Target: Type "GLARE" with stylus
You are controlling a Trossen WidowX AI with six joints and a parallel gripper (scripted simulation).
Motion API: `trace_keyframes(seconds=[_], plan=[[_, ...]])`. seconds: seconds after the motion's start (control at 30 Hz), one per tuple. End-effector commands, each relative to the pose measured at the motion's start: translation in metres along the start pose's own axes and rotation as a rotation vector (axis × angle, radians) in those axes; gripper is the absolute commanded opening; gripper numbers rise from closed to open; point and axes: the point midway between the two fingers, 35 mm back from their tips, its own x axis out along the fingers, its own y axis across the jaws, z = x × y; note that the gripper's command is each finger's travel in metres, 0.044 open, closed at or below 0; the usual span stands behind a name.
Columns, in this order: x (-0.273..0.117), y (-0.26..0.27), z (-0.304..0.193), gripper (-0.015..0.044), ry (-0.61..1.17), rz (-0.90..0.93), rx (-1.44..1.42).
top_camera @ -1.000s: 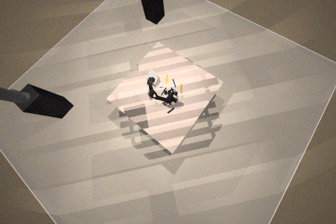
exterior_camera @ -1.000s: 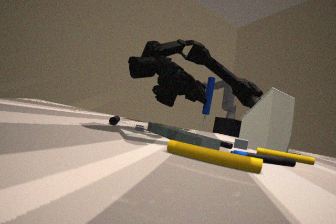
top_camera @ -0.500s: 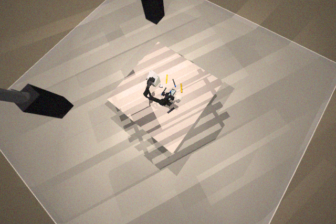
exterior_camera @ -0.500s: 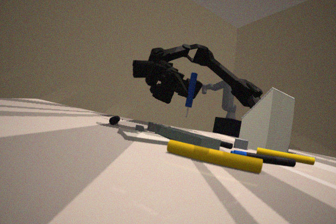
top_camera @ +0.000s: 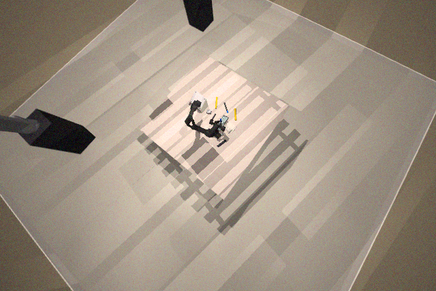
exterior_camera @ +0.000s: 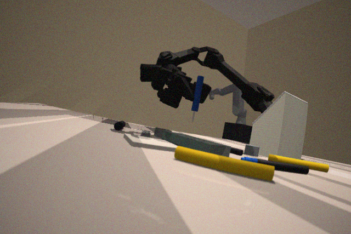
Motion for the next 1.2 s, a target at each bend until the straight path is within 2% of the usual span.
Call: trace_keyframes(seconds=[0.0,0.53,0.63,1.17], plan=[[0.003,0.001,0.005,0.0000,0.004,0.004,0.004],[0.017,0.000,0.030,0.0000,0.003,0.003,0.005],[0.018,0.000,0.032,0.0079,0.002,0.003,0.005],[0.018,-0.001,0.033,0.0081,0.002,0.003,0.005]])
